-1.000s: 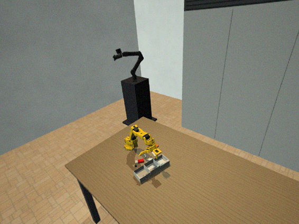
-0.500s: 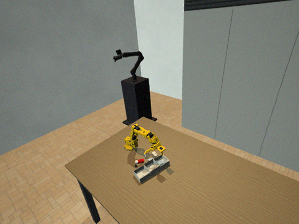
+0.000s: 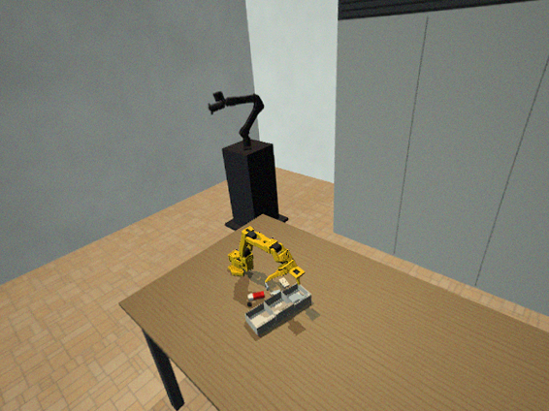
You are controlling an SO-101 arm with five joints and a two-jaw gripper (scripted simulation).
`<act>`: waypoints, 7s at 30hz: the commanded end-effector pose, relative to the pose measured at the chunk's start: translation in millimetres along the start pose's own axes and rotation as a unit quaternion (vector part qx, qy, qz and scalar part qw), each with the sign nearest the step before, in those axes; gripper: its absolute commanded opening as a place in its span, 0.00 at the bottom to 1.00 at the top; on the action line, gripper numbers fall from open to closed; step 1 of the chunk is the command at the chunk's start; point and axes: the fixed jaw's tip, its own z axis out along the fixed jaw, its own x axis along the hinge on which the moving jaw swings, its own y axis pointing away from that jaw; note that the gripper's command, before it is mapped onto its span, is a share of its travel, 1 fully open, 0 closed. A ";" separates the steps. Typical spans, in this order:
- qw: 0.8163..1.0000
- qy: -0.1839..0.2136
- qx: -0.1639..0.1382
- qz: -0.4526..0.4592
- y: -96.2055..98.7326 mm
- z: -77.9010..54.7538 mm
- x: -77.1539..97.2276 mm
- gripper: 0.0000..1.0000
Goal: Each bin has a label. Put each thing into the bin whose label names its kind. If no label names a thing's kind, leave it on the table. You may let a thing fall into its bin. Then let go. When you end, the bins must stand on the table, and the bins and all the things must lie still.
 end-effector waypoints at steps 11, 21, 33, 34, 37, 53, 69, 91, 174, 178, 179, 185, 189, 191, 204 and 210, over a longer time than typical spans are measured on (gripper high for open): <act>0.999 -0.034 -0.011 0.001 5.1 -12.4 -11.6 1.00; 0.999 -0.034 -0.011 0.001 5.1 -12.4 -11.6 1.00; 0.999 -0.034 -0.011 0.001 5.1 -12.4 -11.6 1.00; 0.999 -0.034 -0.011 0.001 5.1 -12.4 -11.6 1.00; 0.999 -0.034 -0.011 0.001 5.1 -12.4 -11.6 1.00; 0.999 -0.034 -0.011 0.001 5.1 -12.4 -11.6 1.00; 0.998 -0.062 -0.018 0.001 7.3 -25.9 -20.8 1.00; 0.989 -0.140 -0.037 0.001 12.3 -66.8 -42.3 1.00; 0.916 0.251 0.148 0.276 -157.7 -42.4 99.0 0.23; 0.916 0.252 0.148 0.276 -158.2 -39.5 100.5 0.23; 0.916 0.252 0.148 0.276 -158.5 -37.9 101.4 0.23; 0.916 0.252 0.148 0.276 -160.3 -27.6 107.6 0.23; 0.916 0.252 0.148 0.276 -161.3 -21.0 112.2 0.23; 0.916 0.252 0.148 0.276 -161.7 -18.0 114.3 0.23; 0.916 0.252 0.148 0.276 -162.6 -9.1 121.5 0.23; 0.916 0.252 0.148 0.276 -162.7 -8.7 121.9 0.23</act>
